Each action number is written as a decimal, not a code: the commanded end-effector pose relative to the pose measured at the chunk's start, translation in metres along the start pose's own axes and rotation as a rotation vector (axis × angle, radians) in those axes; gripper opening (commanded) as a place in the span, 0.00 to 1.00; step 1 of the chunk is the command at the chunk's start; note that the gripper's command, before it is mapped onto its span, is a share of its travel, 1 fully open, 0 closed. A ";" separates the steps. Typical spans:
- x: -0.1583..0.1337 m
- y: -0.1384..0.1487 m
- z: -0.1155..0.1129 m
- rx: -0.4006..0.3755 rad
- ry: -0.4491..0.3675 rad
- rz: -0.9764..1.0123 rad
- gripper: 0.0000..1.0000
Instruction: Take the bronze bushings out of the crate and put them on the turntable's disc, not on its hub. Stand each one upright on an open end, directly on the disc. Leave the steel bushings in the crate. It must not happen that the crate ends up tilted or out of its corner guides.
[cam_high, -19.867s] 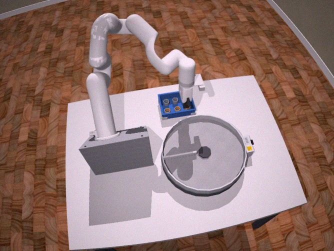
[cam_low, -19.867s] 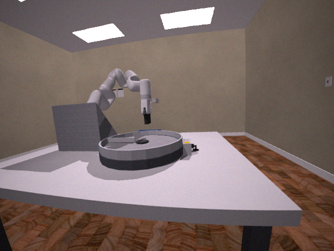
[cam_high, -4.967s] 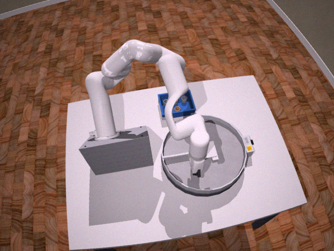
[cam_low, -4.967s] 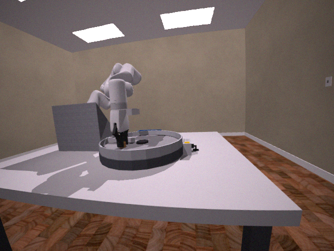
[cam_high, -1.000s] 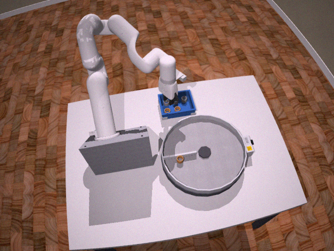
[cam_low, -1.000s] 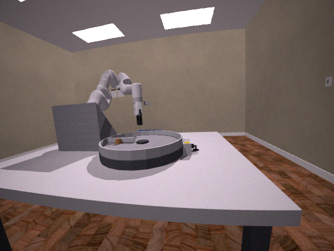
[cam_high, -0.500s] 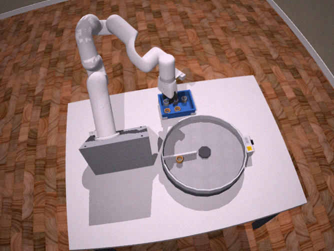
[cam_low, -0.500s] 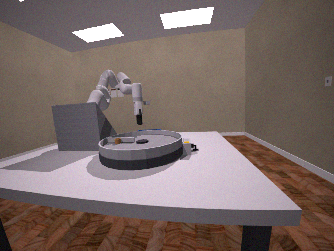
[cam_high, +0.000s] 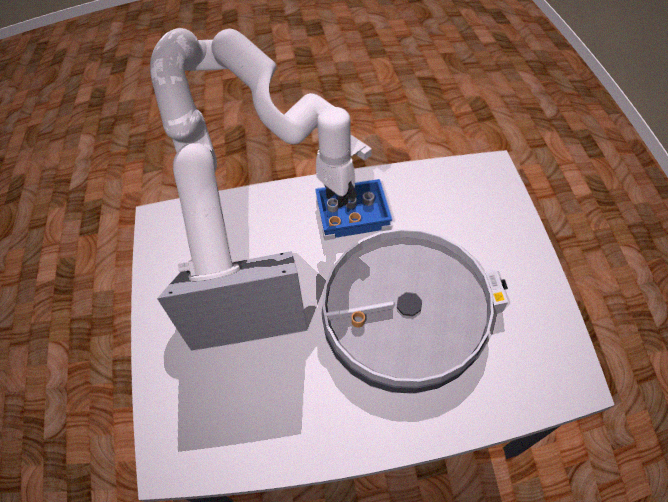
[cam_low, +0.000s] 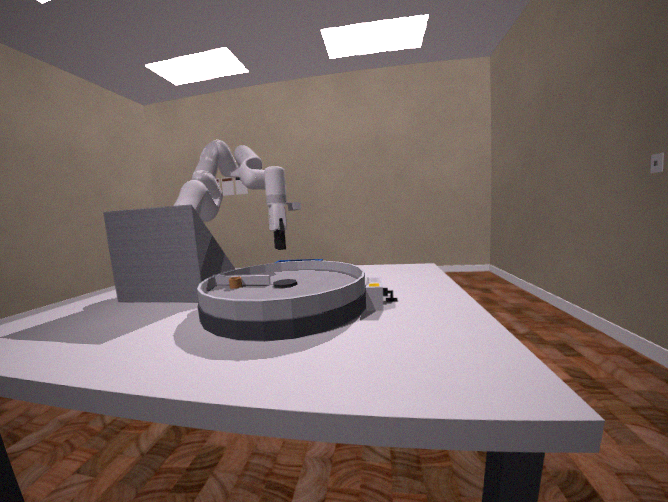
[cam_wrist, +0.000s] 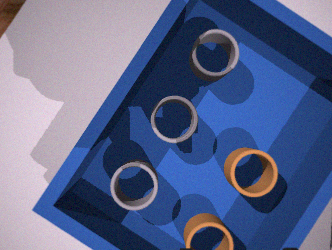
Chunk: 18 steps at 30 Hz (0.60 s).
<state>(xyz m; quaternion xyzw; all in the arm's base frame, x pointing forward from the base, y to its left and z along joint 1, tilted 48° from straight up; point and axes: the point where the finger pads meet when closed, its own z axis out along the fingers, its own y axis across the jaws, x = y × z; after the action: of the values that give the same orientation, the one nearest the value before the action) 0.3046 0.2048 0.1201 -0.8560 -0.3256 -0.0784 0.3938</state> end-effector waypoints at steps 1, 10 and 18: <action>0.001 0.000 -0.001 -0.002 0.002 -0.001 0.41; 0.001 0.000 0.008 -0.002 0.002 -0.001 0.41; 0.001 0.000 0.035 -0.002 0.002 -0.001 0.41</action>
<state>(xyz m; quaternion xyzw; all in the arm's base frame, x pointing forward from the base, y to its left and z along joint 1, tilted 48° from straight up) 0.3017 0.2187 0.1071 -0.8562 -0.3256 -0.0780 0.3935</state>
